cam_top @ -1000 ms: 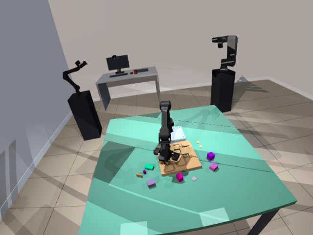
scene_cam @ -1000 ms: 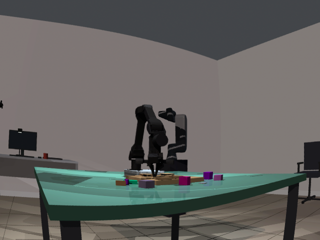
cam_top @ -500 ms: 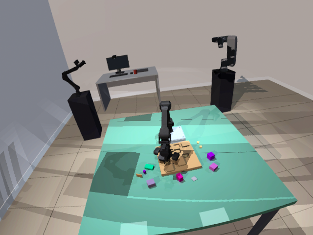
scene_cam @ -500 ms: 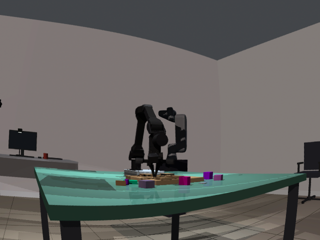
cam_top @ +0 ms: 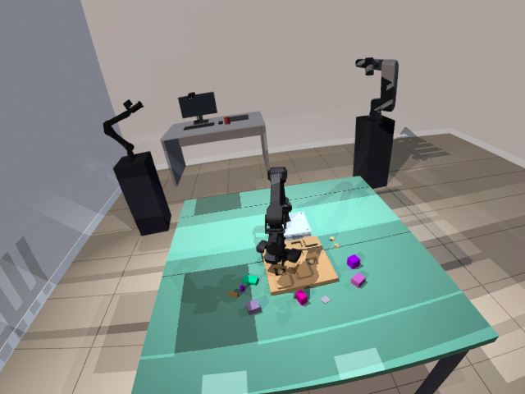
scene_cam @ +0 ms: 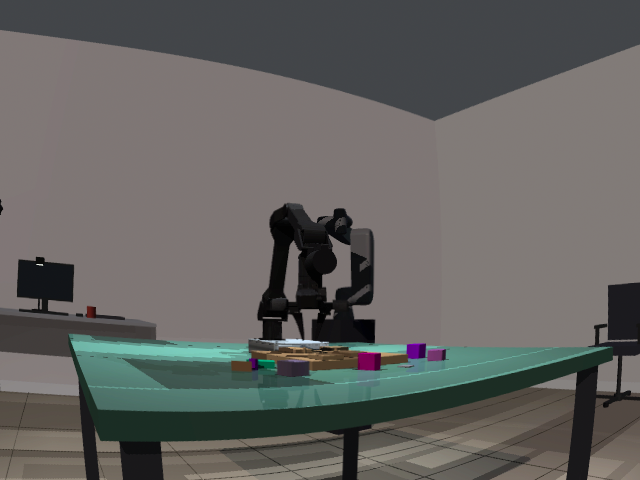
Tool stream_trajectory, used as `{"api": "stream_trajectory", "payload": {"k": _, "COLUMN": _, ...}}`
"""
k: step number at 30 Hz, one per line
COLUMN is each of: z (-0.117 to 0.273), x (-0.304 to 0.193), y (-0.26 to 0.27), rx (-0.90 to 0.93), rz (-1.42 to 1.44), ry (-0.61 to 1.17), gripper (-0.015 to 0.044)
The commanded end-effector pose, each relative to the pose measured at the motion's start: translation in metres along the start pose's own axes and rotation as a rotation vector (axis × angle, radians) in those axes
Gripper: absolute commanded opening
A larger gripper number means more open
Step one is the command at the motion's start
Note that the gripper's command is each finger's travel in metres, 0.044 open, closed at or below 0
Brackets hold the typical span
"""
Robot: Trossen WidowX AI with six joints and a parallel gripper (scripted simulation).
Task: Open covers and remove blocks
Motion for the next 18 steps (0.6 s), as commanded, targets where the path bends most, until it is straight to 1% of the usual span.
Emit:
{"api": "stream_trajectory", "payload": {"k": 1, "z": 0.019, "x": -0.001, "y": 0.000, "rx": -0.002, "rz": -0.001, "ry": -0.007, "gripper": 0.0144}}
{"api": "stream_trajectory", "payload": {"k": 7, "z": 0.015, "x": 0.000, "y": 0.000, "rx": -0.002, "rz": -0.001, "ry": -0.007, "gripper": 0.0144}}
{"api": "stream_trajectory", "payload": {"k": 18, "z": -0.013, "x": 0.000, "y": 0.000, "rx": -0.002, "rz": -0.001, "ry": -0.007, "gripper": 0.0144}}
Point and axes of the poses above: the point midway between the two fingers, 35 mm back from their tips, its own z axis back along the fingers, its own y axis across the jaws, x = y × z, the point moved 9 cm from there along z, back along the fingers, and after that the axes turned 14 degrees about z, right-handed, at the moved point
